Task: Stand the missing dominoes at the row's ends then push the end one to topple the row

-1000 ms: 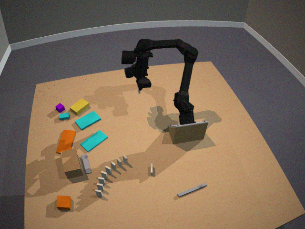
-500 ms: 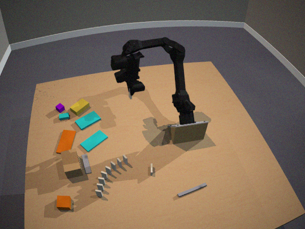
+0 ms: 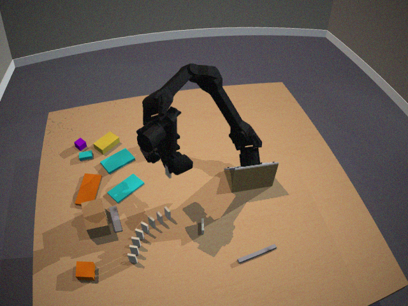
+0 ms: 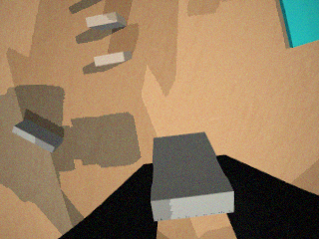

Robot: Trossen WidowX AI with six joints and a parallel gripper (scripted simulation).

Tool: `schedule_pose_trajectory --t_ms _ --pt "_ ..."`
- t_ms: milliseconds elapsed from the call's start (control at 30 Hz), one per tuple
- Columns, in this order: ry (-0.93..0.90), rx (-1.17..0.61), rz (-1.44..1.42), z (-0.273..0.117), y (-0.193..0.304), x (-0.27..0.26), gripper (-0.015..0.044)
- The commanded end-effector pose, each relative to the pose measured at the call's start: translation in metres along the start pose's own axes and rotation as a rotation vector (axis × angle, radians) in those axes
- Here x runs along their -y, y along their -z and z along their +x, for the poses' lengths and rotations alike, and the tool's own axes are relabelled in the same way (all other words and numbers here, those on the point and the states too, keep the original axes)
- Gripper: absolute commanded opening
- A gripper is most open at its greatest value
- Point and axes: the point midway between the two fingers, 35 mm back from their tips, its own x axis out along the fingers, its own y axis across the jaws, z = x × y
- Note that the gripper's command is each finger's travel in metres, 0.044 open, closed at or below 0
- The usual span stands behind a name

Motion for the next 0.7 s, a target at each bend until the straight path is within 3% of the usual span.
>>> schedule_pose_trajectory --t_ms 0,300,667 --pt "0.02 -0.019 -0.034 0.009 -0.012 -0.047 0.0107" --pt "0.021 -0.02 -0.035 0.014 -0.013 -0.05 0.0107" --pt "0.019 -0.017 -0.036 0.072 -0.019 -0.049 0.0107"
